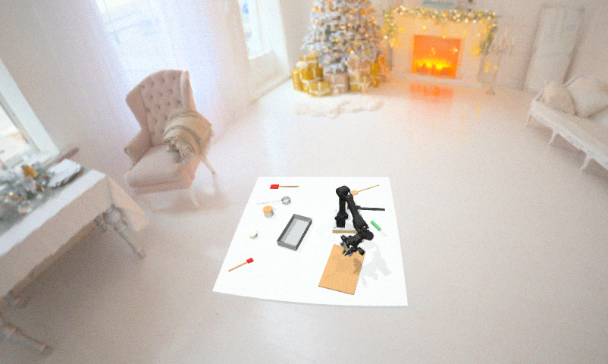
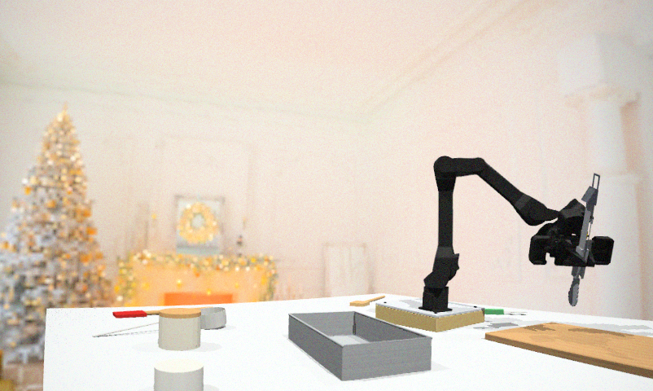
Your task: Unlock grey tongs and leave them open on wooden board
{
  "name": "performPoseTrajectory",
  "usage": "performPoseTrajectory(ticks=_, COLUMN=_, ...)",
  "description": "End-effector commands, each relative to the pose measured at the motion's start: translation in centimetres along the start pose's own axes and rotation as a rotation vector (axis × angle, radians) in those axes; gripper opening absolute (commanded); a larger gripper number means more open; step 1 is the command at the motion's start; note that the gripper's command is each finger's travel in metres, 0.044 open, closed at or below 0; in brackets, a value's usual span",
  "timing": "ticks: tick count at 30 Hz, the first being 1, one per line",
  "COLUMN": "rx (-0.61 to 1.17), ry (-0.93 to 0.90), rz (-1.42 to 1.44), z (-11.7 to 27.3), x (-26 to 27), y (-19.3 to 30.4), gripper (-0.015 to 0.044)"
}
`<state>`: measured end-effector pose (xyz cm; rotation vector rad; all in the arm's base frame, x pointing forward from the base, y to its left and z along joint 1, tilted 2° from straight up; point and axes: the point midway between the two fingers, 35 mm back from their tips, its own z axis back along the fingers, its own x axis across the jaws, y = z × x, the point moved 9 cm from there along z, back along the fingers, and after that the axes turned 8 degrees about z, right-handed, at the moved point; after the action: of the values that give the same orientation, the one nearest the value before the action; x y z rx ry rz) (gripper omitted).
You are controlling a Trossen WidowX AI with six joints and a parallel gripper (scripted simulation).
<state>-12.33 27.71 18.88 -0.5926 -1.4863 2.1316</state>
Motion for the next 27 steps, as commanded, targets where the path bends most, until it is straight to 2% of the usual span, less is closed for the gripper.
performPoseTrajectory(ticks=1, rx=-0.010, ry=0.004, rz=-0.014, z=0.09, x=-0.10, y=-0.20, gripper=-0.0150)
performPoseTrajectory(ticks=27, rx=0.009, ry=-0.001, rz=-0.006, z=-0.17, x=0.03, y=-0.32, gripper=-0.0150)
